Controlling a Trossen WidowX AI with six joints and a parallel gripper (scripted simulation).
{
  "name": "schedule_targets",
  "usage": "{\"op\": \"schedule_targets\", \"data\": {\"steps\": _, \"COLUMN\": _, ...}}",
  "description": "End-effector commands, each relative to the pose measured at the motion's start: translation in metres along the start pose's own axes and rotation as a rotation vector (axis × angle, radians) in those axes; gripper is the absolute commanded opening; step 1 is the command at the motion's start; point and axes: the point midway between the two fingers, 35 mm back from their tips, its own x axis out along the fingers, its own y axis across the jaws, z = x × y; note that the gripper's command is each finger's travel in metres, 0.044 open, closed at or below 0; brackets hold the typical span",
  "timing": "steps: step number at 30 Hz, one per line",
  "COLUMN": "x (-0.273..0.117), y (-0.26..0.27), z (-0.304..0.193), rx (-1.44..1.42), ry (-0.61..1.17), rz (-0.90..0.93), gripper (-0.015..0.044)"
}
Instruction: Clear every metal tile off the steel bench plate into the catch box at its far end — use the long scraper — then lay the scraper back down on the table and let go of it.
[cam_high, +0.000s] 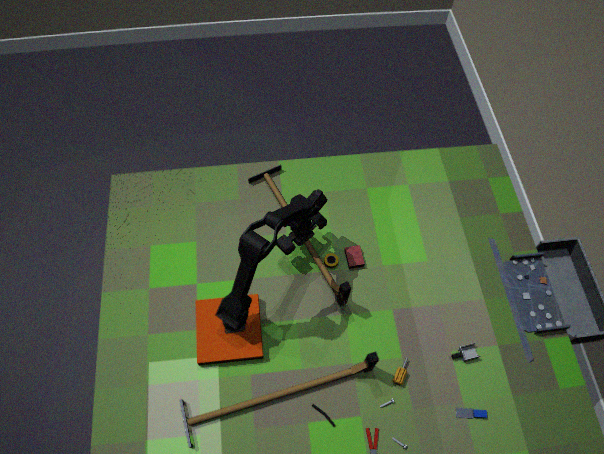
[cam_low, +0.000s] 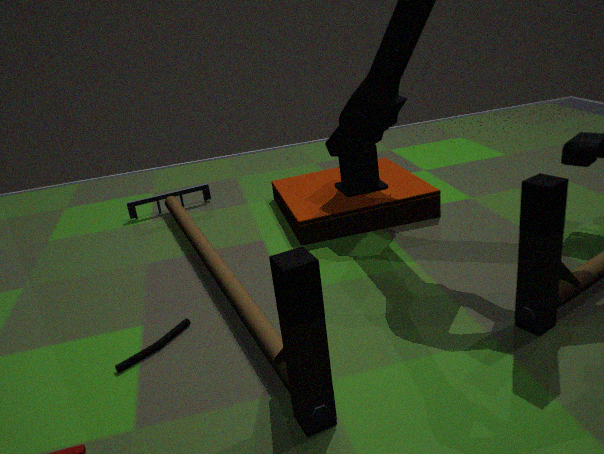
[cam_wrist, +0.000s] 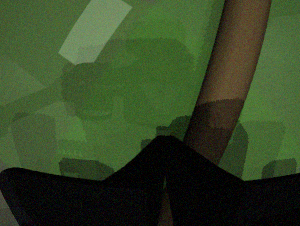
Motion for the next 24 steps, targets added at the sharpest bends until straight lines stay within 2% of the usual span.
{"op": "schedule_targets", "data": {"steps": 1, "x": 0.002, "y": -0.007, "z": 0.001, "rx": -0.007, "ry": -0.004, "rz": -0.007, "gripper": 0.0000}}
{"op": "schedule_targets", "data": {"steps": 6, "x": -0.006, "y": -0.004, "z": 0.000, "rx": 0.000, "ry": 0.000, "rz": -0.001, "gripper": 0.0000}}
{"op": "schedule_targets", "data": {"steps": 24, "x": -0.075, "y": -0.006, "z": 0.000, "rx": 0.000, "ry": 0.000, "rz": -0.001, "gripper": 0.0000}}
